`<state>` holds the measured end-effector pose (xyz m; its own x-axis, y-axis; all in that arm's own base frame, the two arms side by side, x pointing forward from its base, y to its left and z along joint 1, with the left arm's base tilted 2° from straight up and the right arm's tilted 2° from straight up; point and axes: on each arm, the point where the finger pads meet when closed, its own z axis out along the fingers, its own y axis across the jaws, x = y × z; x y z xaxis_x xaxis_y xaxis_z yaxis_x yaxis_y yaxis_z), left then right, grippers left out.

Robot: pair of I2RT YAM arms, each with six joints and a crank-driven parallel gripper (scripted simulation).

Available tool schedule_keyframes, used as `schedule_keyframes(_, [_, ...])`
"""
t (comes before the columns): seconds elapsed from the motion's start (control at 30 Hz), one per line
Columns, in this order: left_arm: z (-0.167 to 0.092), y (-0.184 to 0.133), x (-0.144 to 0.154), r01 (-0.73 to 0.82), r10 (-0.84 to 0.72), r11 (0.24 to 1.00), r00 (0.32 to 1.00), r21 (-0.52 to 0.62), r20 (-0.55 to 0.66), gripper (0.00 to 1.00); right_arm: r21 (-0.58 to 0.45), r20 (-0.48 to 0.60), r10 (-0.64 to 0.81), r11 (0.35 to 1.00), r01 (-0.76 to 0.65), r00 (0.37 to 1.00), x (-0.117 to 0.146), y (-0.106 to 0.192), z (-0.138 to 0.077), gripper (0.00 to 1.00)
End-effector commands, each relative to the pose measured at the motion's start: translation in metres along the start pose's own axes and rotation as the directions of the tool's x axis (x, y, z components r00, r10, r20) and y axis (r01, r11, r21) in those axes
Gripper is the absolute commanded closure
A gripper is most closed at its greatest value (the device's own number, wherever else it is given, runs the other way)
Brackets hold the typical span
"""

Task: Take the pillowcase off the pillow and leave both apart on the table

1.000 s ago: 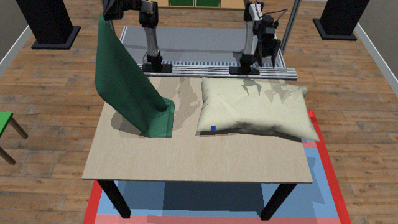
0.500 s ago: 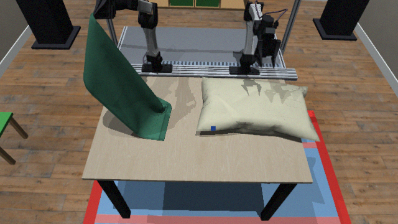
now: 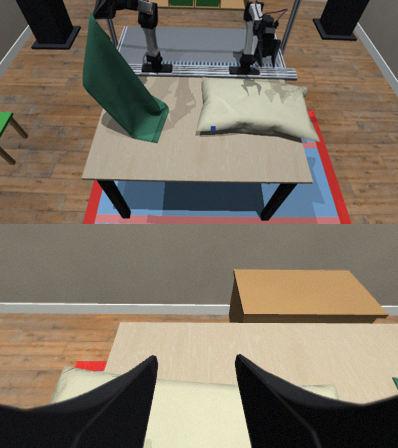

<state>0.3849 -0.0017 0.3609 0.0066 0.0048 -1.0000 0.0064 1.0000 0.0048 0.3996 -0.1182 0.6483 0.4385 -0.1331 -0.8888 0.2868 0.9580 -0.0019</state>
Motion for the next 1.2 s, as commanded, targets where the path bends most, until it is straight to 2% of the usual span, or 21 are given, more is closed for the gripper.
schedule_keyframes(0.0, [0.004, -0.005, -0.024, 0.01, -0.011, 1.0, 0.998, 0.016, 0.058, 0.37, -0.014, 0.067, 0.013, 1.0, -0.013, 0.998, -0.023, 0.005, 0.002, 0.99])
schedule_keyframes(0.03, [0.004, -0.005, -0.024, 0.01, -0.011, 1.0, 0.998, 0.016, 0.058, 0.37, -0.012, 0.072, 0.012, 1.0, -0.011, 0.997, -0.026, 0.004, 0.0, 0.99])
schedule_keyframes(0.07, [0.004, -0.005, -0.024, 0.01, -0.011, 1.0, 0.998, 0.016, 0.058, 0.37, -0.001, 0.091, 0.008, 1.0, -0.008, 0.996, -0.038, 0.0, -0.011, 0.99])
schedule_keyframes(0.1, [0.004, -0.005, -0.024, 0.01, -0.011, 1.0, 0.998, 0.016, 0.058, 0.37, 0.002, 0.07, 0.006, 1.0, -0.006, 0.998, -0.025, -0.002, -0.009, 0.99])
schedule_keyframes(0.33, [0.004, -0.005, -0.024, 0.01, -0.011, 1.0, 0.998, 0.016, 0.058, 0.37, 0.006, 0.103, 0.002, 1.0, -0.003, 0.995, -0.023, -0.004, -0.02, 0.99])
schedule_keyframes(0.83, [0.004, -0.005, -0.024, 0.01, -0.011, 1.0, 0.998, 0.016, 0.058, 0.37, 0.018, 0.103, -0.006, 1.0, 0.005, 0.995, 0.014, -0.01, -0.059, 0.99])
schedule_keyframes(1.13, [0.004, -0.005, -0.024, 0.01, -0.011, 1.0, 0.998, 0.016, 0.058, 0.37, 0.011, 0.087, -0.002, 1.0, 0.001, 0.996, 0.021, -0.008, -0.066, 0.99])
schedule_keyframes(1.17, [0.004, -0.005, -0.024, 0.01, -0.011, 1.0, 0.998, 0.016, 0.058, 0.37, 0.015, 0.069, -0.002, 1.0, 0.001, 0.998, 0.028, -0.008, -0.067, 0.99])
